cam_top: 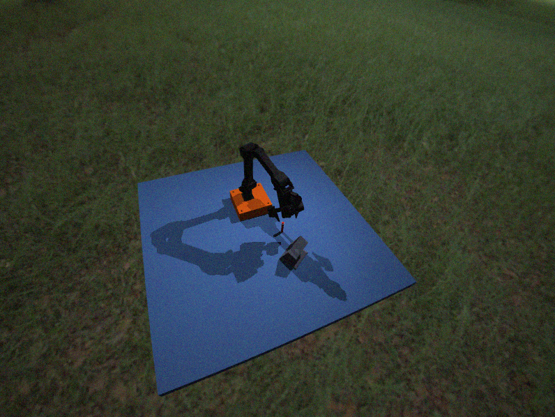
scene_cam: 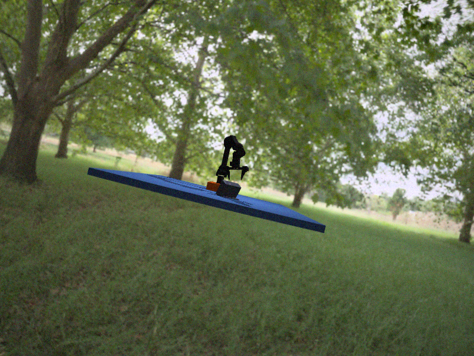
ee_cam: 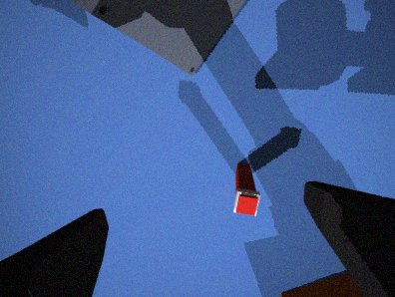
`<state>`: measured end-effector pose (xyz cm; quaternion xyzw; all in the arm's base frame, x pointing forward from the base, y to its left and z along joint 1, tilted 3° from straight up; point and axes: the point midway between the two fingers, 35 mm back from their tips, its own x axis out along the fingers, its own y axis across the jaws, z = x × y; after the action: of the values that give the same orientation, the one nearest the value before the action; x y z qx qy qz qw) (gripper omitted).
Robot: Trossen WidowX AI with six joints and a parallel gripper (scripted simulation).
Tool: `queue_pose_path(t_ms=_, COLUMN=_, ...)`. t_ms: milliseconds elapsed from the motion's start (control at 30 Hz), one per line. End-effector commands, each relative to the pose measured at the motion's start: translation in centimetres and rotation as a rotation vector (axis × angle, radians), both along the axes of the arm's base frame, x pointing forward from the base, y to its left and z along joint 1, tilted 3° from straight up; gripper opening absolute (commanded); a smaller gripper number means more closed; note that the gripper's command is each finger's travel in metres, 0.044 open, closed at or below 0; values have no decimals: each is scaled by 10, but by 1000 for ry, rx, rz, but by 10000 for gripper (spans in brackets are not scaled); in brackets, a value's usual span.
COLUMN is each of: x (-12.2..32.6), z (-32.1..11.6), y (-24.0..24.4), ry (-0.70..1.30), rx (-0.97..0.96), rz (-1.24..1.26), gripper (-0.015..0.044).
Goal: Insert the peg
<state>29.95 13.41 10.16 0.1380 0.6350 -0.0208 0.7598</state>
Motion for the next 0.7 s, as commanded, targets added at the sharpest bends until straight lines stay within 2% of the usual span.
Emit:
queue_pose_path(t_ms=0, x=-6, z=-11, y=-1, ry=64, rx=-53, rz=-95, gripper=440)
queue_pose_path(t_ms=267, x=-20, z=-27, y=-6, ry=152, rx=-149, rz=-242, gripper=440)
queue_pose_path(t_ms=667, x=-19, z=-35, y=-7, ry=154, rx=-151, rz=-245, gripper=440)
